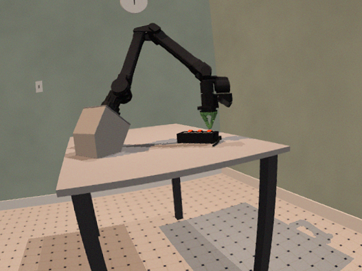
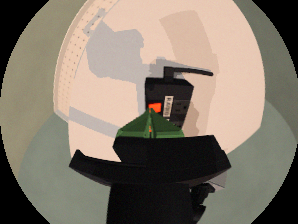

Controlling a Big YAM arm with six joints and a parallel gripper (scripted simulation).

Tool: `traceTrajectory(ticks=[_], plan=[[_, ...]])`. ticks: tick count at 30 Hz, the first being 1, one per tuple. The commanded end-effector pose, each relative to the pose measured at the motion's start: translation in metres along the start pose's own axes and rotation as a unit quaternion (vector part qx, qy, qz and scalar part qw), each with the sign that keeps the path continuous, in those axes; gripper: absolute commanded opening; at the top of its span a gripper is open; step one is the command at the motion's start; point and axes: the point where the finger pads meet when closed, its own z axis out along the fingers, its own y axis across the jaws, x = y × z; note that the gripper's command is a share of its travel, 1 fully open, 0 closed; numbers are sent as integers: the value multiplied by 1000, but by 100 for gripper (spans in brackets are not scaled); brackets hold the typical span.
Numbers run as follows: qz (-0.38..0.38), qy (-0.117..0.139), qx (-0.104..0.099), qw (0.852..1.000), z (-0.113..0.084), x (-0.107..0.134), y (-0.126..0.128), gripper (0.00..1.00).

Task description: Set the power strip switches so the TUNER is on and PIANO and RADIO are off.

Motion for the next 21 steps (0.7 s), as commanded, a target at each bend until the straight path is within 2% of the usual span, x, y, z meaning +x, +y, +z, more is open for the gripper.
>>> traceTrajectory(ticks=[1,9,21], plan=[[0,-9,-3,1000,-2,-2,3,0],[-6,-19,-8,1000,-9,-2,9,0],[-1,-11,-4,1000,-5,-1,6,0]])
